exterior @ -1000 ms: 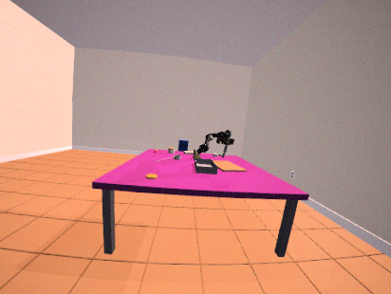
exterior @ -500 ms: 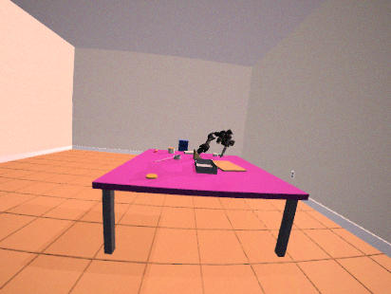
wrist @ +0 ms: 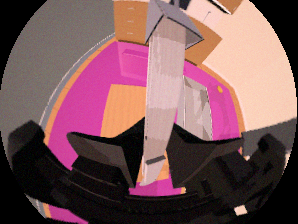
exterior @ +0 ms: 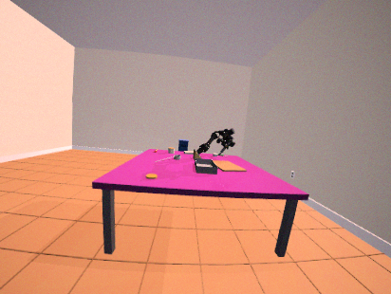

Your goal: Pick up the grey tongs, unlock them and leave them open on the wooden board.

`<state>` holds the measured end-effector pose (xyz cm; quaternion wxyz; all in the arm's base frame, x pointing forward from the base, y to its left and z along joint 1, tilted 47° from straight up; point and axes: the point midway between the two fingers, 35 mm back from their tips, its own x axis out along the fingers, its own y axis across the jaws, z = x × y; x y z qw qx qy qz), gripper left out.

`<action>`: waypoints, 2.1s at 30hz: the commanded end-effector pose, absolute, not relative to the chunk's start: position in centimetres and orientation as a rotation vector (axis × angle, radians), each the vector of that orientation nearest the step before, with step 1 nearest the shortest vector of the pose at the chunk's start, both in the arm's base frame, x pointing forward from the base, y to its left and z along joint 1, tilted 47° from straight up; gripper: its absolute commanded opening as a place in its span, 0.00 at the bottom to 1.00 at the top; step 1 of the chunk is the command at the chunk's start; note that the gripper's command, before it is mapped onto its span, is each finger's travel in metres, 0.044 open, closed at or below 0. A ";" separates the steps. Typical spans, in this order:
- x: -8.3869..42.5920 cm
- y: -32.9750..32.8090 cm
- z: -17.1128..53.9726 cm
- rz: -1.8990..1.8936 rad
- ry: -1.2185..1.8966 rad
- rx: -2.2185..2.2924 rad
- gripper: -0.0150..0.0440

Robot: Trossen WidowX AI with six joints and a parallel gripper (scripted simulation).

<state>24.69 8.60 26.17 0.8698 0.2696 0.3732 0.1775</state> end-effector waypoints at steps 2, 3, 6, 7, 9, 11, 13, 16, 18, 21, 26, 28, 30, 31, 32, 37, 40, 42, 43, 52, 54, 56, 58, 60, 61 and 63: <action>24.9 8.8 26.0 0.407 0.875 0.532 0.00; 24.9 8.8 25.9 0.415 0.892 0.528 0.00; 24.9 9.0 25.8 0.437 0.942 0.519 0.00; 24.9 9.0 25.7 0.445 0.958 0.516 0.00; 24.9 9.1 25.7 0.461 0.990 0.512 0.00; 24.9 9.2 25.6 0.478 1.022 0.509 0.00; 24.9 9.3 25.6 0.496 1.052 0.508 0.00; 25.0 9.4 25.6 0.523 1.096 0.508 0.00; 25.0 9.5 25.6 0.542 1.124 0.510 0.00; 25.0 9.6 25.7 0.571 1.164 0.515 0.00; 25.2 9.7 25.8 0.620 1.226 0.532 0.00; 25.3 9.8 25.9 0.641 1.248 0.540 0.00; 25.3 9.8 26.1 0.662 1.270 0.550 0.00; 25.4 9.9 26.1 0.672 1.280 0.556 0.00; 25.5 9.9 26.2 0.682 1.290 0.562 0.00; 25.8 10.0 26.6 0.735 1.336 0.596 0.00; 25.9 10.0 26.7 0.750 1.348 0.608 0.00; 25.9 10.0 26.7 0.750 1.348 0.608 0.00; 25.9 10.0 26.7 0.750 1.348 0.608 0.00; 25.9 10.1 26.6 0.750 1.350 0.607 0.00; 26.0 10.3 26.5 0.751 1.353 0.604 0.00; 26.0 10.5 26.3 0.751 1.356 0.601 0.00; 26.1 10.7 26.1 0.752 1.360 0.598 0.00; 26.1 10.9 25.8 0.753 1.363 0.595 0.00; 26.1 11.0 25.7 0.753 1.365 0.594 0.00; 26.2 11.3 25.5 0.754 1.368 0.590 0.00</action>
